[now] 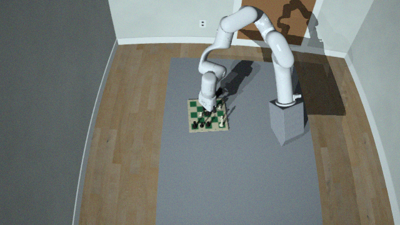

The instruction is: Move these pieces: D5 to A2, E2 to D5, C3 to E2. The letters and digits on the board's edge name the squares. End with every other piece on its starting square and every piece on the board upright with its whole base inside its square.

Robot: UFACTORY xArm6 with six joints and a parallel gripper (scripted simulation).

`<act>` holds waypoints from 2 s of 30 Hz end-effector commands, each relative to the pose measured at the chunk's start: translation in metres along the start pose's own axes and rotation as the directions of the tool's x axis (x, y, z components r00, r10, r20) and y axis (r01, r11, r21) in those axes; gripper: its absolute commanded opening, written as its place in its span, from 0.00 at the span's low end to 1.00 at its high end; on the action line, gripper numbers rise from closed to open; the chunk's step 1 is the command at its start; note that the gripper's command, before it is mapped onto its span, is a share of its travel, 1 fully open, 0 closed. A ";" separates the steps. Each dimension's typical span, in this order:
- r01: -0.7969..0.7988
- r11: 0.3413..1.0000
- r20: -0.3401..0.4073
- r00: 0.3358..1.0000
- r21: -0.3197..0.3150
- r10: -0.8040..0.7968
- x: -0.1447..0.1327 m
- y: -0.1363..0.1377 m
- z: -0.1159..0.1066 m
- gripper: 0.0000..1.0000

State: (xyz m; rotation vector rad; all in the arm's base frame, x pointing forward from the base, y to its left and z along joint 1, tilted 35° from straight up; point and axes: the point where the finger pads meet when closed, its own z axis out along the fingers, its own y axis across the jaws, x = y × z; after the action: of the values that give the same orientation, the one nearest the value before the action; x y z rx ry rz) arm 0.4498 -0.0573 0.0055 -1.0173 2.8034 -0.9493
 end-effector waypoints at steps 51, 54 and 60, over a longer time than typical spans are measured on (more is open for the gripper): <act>-0.001 1.000 0.003 1.000 0.002 0.001 -0.001 -0.001 0.026 0.34; -0.001 1.000 0.003 1.000 0.002 0.001 -0.001 -0.001 0.026 0.34; -0.001 1.000 0.003 1.000 0.002 0.001 -0.001 -0.001 0.026 0.00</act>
State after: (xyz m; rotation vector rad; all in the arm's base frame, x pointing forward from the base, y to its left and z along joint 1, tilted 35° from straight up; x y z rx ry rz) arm 0.4560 -0.0707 -0.0155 -1.0176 2.8008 -0.9486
